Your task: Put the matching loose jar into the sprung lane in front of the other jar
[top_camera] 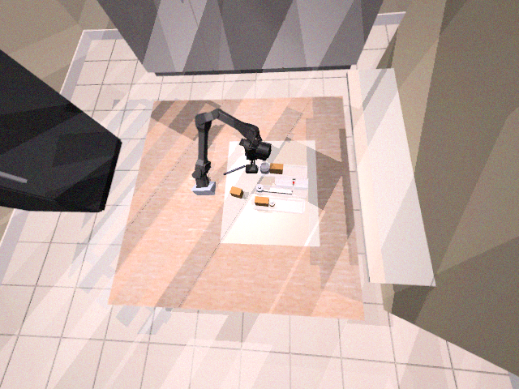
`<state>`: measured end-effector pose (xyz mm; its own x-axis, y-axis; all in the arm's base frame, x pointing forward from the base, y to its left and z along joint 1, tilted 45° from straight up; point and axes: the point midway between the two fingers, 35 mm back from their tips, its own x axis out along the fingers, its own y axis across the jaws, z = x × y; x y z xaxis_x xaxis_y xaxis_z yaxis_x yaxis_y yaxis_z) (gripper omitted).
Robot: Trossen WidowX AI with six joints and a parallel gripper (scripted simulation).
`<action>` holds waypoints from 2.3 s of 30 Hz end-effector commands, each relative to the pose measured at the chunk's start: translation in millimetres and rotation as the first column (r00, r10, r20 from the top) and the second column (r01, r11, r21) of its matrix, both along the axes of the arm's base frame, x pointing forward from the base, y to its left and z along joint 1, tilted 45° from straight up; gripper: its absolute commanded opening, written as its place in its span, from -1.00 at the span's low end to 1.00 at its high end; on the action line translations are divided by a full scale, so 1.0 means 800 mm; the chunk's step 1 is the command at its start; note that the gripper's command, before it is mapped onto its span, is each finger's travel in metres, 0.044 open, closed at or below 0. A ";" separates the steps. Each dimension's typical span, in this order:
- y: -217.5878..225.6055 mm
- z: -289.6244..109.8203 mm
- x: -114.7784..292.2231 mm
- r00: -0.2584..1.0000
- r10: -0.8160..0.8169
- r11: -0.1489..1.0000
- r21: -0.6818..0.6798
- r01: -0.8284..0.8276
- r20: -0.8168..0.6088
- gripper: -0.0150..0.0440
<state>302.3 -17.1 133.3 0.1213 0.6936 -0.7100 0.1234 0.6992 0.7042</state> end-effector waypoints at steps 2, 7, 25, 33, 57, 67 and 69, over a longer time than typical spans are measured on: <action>0.011 -0.010 0.001 1.000 0.001 1.000 0.005 -0.001 -0.004 1.00; 0.025 -0.024 0.004 1.000 0.001 1.000 0.005 -0.001 -0.003 1.00; 0.047 -0.046 0.008 1.000 0.001 1.000 0.005 -0.001 -0.003 1.00; 0.056 -0.055 0.009 1.000 0.001 1.000 0.007 -0.001 -0.002 1.00; 0.052 -0.038 0.003 0.998 0.043 0.999 0.006 -0.043 0.042 -0.49; 0.012 -0.001 0.001 0.999 0.027 1.000 -0.001 -0.027 0.025 -0.49; 0.003 0.007 0.000 1.000 0.022 1.000 -0.001 -0.022 0.019 -0.49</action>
